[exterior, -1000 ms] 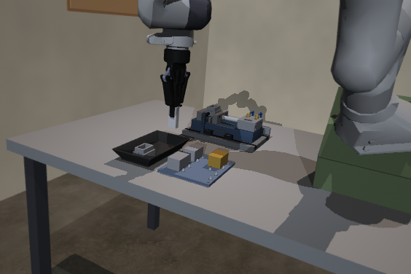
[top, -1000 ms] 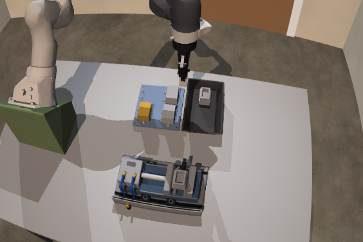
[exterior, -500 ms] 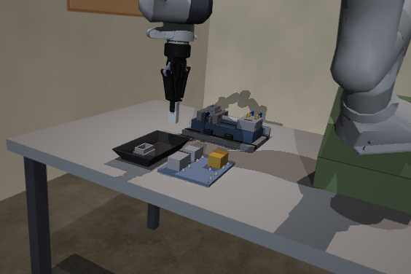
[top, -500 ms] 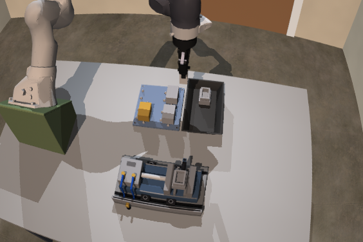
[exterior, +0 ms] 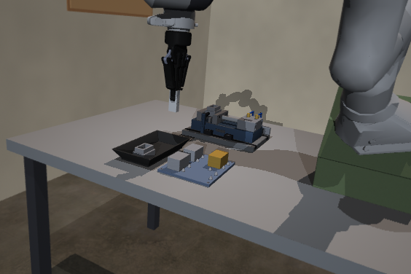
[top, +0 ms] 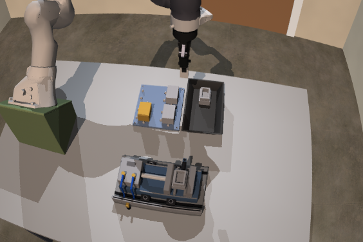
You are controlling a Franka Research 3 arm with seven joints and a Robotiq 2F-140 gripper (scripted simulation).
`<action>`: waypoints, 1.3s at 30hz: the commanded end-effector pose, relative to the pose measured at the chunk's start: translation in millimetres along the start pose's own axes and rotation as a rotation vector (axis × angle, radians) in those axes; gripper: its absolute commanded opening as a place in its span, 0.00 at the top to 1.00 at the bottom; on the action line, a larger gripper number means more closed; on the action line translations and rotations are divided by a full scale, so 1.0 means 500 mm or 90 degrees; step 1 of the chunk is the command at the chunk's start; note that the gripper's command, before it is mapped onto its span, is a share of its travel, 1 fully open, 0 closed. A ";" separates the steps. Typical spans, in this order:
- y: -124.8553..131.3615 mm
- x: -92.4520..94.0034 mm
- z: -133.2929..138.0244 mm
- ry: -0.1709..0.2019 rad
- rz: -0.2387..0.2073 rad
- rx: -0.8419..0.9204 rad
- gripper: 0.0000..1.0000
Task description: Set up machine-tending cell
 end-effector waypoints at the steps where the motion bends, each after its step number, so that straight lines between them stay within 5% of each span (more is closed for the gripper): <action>1: 0.006 0.014 -0.004 -0.003 -0.008 -0.006 1.00; 16: 0.003 0.028 0.006 -0.004 -0.007 -0.006 1.00; 19: -0.013 0.035 0.091 -0.006 -0.003 -0.006 1.00; 22: -0.015 0.036 0.107 -0.006 -0.003 -0.007 1.00; 23: -0.020 0.040 0.166 -0.007 -0.001 -0.007 1.00; 37: 0.017 0.039 0.481 -0.005 0.000 -0.007 1.00; 39: 0.017 0.039 0.481 -0.005 0.000 -0.007 1.00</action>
Point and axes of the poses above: the point where the finger pads meet when closed, its own x axis back along the fingers, its own z axis across the jaws, y = z × x, the point moved 1 cm from there along x, back along the fingers, and after that the axes turned 1 degree about -x, right-handed, at the moved point
